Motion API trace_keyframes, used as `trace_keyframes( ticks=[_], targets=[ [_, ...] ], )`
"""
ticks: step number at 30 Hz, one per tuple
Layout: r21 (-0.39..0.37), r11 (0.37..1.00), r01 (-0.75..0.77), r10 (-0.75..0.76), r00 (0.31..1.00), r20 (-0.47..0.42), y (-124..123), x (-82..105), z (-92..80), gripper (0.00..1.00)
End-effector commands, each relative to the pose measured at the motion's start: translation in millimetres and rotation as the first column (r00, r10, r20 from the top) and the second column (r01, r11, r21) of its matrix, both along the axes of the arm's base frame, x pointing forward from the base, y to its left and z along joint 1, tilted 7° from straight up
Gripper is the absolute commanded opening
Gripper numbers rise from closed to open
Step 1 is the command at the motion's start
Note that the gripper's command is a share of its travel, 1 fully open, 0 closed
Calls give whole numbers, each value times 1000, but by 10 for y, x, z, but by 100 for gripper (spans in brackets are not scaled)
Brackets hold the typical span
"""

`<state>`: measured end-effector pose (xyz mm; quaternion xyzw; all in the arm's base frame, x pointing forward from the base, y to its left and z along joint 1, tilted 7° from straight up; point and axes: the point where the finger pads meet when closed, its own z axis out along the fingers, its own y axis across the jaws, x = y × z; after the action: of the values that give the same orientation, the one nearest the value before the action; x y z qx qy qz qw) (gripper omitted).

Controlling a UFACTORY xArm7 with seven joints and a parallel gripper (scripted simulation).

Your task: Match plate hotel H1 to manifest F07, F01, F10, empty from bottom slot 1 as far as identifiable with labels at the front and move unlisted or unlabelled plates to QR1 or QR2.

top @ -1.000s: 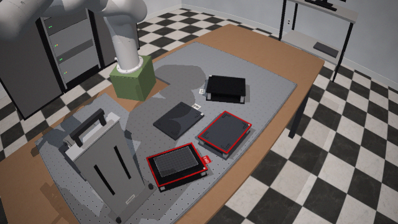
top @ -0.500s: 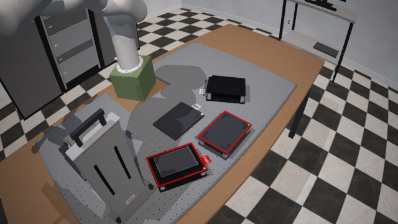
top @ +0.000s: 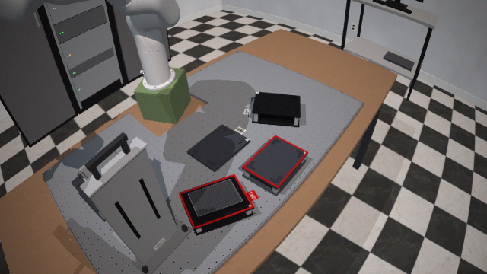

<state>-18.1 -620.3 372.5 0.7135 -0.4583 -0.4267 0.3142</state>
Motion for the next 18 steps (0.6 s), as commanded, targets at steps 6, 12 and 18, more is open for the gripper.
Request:
trace_keyframes(
  ticks=[6,12,18],
  targets=[
    [88,987,-132,130,991,36,180,-124,266,100],
    [138,970,-200,190,978,82,351,-283,354,100],
    [182,946,-270,245,958,148,539,-474,328,100]
  ],
)
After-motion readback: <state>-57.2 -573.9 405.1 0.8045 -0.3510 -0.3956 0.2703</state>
